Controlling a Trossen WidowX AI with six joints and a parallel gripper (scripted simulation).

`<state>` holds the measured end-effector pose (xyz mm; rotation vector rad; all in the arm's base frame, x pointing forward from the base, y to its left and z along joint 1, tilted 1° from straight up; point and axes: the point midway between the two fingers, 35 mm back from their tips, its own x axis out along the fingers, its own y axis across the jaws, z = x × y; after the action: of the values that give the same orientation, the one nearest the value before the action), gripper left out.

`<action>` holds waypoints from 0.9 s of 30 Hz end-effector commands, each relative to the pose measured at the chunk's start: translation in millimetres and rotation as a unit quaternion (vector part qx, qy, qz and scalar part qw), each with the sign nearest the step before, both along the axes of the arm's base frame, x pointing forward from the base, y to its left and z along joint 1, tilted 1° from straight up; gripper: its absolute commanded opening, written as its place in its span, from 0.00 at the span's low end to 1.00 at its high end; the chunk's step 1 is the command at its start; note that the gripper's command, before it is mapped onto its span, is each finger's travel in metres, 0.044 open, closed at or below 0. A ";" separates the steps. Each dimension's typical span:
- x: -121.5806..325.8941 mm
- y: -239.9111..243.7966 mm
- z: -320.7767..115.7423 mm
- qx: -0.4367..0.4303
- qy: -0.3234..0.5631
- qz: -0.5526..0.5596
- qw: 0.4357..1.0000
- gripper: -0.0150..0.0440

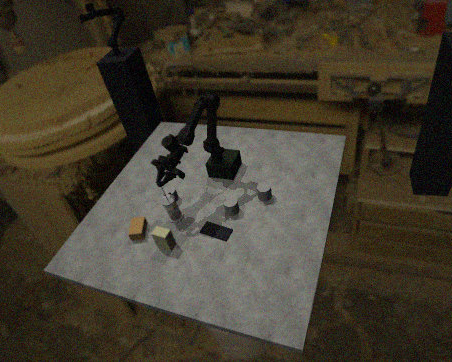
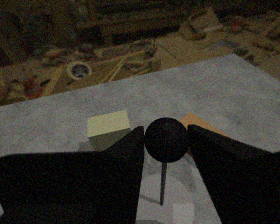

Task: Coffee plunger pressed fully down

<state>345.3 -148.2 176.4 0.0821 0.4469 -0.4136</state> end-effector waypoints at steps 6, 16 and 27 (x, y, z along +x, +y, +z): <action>-1.6 0.5 -37.0 0.010 0.029 0.002 1.000 0.46; 0.6 -0.9 -53.5 0.010 0.029 0.002 1.000 0.46; 3.3 -2.6 -71.1 0.010 0.029 0.002 1.000 0.46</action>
<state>356.5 -154.3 142.5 0.0762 0.4146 -0.4152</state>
